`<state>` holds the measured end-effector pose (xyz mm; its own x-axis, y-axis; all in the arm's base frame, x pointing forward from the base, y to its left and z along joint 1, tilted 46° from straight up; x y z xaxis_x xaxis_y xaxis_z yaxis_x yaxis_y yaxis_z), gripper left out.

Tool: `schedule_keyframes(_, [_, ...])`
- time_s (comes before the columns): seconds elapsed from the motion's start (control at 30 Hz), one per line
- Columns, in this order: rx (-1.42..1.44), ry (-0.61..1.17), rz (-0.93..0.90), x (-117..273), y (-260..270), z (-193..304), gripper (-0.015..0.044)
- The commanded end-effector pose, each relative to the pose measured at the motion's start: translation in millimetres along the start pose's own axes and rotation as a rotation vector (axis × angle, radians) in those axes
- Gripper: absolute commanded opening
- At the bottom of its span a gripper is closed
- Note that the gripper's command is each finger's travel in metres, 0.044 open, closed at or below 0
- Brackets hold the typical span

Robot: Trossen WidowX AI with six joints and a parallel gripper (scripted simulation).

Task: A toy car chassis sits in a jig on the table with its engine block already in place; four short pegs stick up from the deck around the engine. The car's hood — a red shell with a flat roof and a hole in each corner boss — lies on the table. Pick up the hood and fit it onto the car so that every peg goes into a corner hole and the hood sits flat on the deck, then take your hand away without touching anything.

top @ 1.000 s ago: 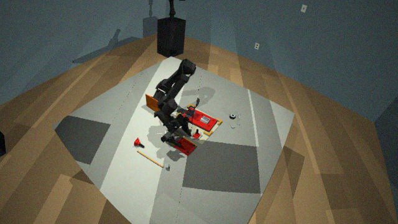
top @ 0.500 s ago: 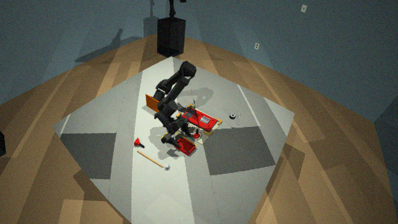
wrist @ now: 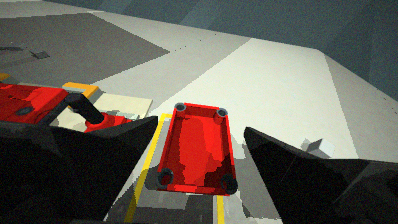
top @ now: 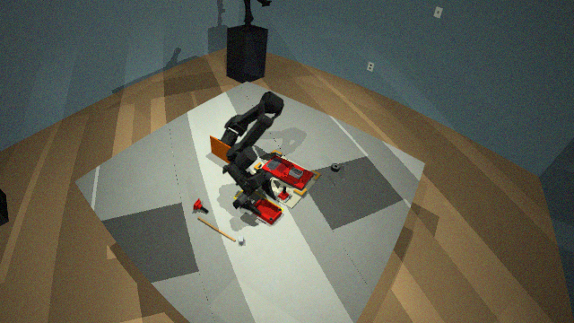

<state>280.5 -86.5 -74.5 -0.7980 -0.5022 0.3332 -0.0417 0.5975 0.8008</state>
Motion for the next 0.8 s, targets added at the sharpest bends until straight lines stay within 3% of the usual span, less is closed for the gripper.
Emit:
schedule_keyframes(0.0, [-0.003,-0.003,0.003,-1.3,-0.4,3.2,0.044])
schedule_keyframes(0.77, [-0.003,-0.003,0.003,-6.8,-1.5,12.4,0.044])
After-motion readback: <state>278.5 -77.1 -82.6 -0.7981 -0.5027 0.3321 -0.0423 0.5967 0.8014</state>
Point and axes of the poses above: the point midway between the two fingers, 35 mm back from their tips, its own x axis back along the fingers, its own y axis across the jaws, z = x × y, the point moved 8 cm from there along x, back along the fingers, and after that the axes turned 9 degrees about -x, right-handed, at the moved point
